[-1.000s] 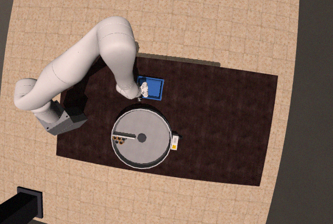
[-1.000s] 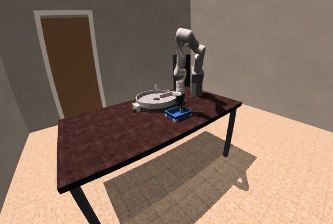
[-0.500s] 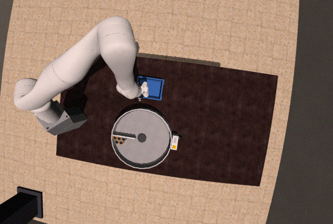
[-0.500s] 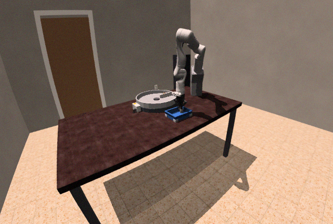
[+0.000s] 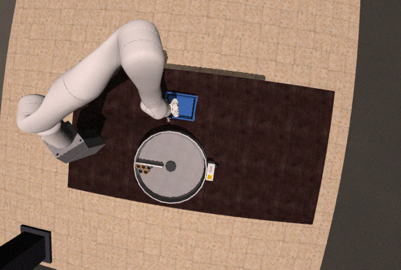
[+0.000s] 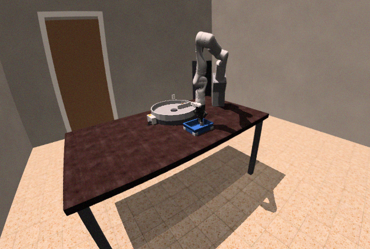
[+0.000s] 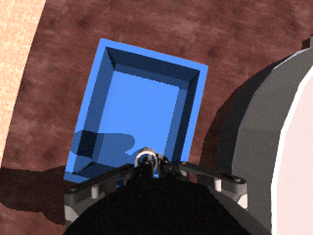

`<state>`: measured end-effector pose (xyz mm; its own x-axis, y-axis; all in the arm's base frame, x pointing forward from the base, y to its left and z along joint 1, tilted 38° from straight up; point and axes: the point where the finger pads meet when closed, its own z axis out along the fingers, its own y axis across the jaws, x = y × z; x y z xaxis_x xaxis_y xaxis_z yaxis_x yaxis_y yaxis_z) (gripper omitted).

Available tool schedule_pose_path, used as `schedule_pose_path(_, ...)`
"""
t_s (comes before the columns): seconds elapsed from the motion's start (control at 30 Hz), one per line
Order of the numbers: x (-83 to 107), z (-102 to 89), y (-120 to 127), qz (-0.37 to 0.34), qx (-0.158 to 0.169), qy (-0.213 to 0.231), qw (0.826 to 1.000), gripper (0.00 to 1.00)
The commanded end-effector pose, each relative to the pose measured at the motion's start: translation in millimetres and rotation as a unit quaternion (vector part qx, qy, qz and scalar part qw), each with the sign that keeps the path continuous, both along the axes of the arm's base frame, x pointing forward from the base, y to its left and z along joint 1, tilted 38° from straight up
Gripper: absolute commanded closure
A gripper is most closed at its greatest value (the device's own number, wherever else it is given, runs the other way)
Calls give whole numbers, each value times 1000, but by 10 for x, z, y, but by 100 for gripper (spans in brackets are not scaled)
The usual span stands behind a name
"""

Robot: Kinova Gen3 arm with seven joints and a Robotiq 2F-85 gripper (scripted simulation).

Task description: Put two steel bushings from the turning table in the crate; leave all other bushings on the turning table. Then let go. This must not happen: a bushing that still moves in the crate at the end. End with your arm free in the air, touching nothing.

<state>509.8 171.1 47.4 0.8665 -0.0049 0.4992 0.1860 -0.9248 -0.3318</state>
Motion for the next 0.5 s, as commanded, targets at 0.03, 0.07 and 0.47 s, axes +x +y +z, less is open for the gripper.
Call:
schedule_pose_path(0.03,31,9,16,1,1,-4,1000,100)
schedule_pose_path(0.07,31,9,16,1,1,-4,1000,100)
schedule_pose_path(0.47,46,10,25,2,2,-6,1000,100)
